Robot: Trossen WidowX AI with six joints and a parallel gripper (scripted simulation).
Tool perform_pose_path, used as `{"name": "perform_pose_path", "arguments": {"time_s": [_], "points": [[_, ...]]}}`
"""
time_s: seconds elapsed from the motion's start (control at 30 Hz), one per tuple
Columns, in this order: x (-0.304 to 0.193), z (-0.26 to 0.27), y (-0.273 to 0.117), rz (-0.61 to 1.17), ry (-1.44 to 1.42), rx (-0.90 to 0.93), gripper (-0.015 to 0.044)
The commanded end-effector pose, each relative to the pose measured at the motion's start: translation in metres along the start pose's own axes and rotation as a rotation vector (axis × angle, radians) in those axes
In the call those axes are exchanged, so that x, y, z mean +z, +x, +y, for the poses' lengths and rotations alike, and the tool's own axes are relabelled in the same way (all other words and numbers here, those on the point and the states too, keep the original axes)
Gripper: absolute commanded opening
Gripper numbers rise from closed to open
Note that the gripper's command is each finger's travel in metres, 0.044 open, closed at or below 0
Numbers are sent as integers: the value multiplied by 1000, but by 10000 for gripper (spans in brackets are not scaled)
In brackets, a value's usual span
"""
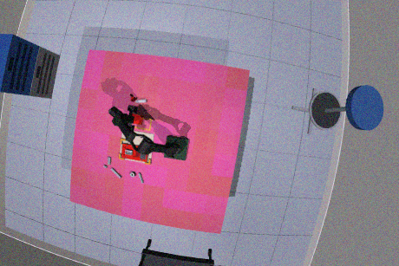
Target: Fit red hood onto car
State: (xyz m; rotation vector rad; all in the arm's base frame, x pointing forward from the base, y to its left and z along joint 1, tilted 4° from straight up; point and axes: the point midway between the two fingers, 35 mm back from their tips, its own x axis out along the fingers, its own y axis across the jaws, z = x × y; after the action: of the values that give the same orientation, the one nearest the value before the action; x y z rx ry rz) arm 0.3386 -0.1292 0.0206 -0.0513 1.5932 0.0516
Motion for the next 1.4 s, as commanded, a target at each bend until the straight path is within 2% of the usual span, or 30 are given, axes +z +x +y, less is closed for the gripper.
{"name": "perform_pose_path", "arguments": {"time_s": [0.0,1.27,1.37], "points": [[-1,0,4,8,-2,-3,440],[-1,0,21,9,-2,-2,440],[0,0,18,-1,1,-1,361]]}}
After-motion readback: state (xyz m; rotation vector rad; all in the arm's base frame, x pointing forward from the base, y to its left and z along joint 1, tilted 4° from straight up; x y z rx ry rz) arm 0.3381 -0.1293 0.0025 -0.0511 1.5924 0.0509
